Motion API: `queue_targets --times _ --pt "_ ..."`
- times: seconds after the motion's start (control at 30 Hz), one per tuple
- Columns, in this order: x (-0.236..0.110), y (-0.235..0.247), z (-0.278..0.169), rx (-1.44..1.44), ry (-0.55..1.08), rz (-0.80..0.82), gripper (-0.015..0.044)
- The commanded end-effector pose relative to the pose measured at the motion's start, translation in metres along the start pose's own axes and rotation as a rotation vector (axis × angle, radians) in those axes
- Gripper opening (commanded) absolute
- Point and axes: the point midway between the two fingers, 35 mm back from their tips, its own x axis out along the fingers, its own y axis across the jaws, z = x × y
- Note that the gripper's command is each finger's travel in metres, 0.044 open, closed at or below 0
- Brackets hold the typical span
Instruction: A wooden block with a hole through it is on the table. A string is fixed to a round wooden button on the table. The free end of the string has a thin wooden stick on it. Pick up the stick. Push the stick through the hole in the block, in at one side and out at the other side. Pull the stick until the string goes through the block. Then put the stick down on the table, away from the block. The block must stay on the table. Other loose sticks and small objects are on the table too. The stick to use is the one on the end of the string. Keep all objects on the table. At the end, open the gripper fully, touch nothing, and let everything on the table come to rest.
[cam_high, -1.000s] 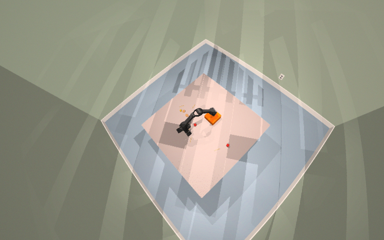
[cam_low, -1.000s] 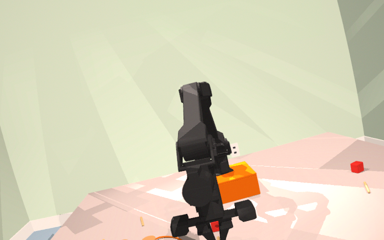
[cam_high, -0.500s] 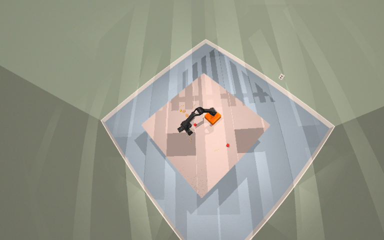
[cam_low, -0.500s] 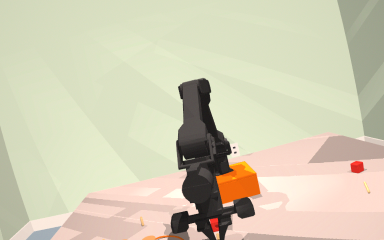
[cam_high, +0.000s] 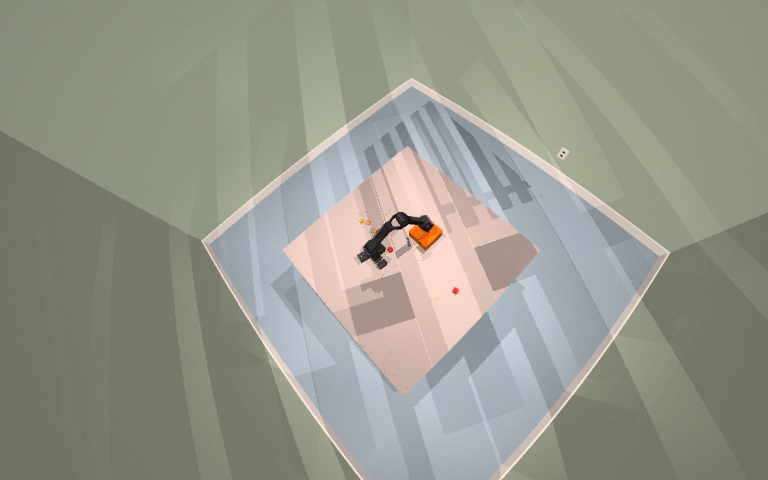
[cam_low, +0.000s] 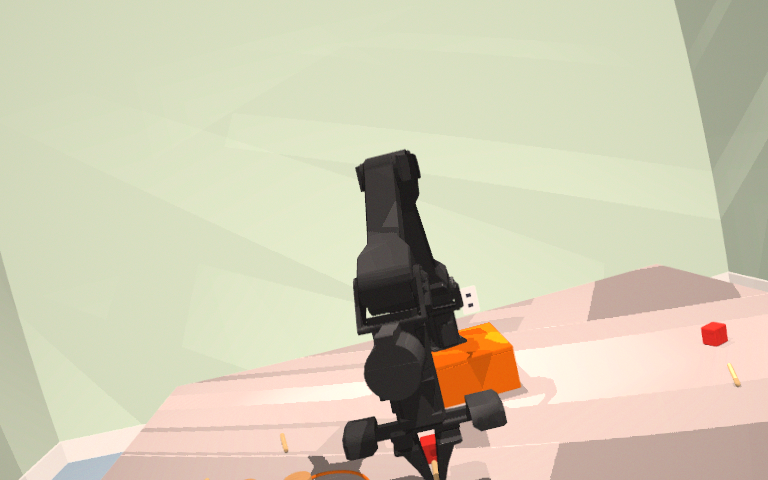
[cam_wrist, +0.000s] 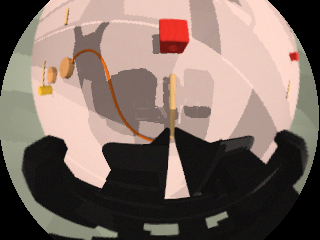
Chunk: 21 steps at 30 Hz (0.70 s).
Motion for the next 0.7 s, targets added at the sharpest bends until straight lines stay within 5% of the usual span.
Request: queue_targets --times 0.0,0.67 --pt "0.002 -0.001 0.007 -0.006 -0.003 -0.006 0.0000" --pt "0.004 -0.002 0.032 -0.006 -0.001 -0.006 0.0000"
